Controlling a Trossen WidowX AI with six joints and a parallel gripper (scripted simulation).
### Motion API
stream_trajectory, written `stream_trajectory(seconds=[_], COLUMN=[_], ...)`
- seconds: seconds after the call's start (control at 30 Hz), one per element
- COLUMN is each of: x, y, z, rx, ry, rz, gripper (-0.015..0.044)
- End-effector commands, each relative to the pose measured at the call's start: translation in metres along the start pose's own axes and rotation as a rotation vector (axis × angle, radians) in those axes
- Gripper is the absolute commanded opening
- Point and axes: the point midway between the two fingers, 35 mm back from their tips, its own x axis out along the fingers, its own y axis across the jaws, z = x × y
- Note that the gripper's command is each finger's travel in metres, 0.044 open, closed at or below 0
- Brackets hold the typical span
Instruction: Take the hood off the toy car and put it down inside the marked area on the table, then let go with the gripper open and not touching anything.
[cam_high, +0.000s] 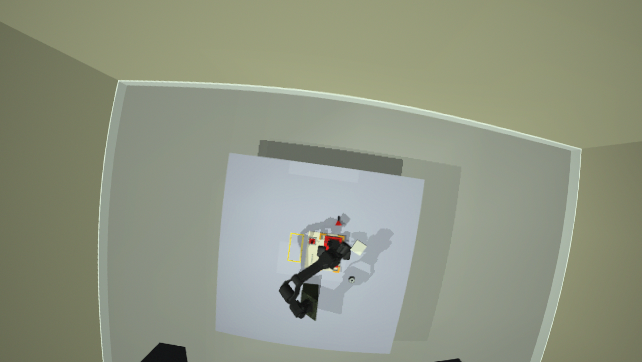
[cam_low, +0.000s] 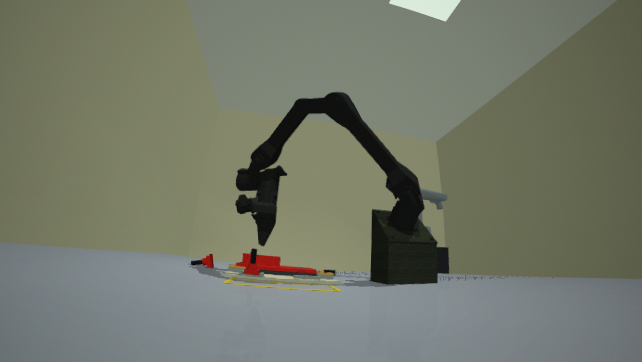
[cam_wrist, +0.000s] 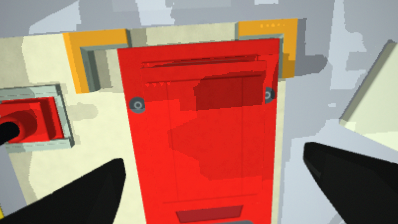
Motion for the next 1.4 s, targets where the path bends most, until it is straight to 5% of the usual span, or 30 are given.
stream_trajectory(seconds=[0.0, 1.37], x=[0.004, 0.029], y=[0.001, 0.001], z=[-0.001, -0.005], rx=[0.004, 0.004], ry=[0.002, 0.003], rz=[0.005, 0.007], gripper=[0.0440, 0.0440])
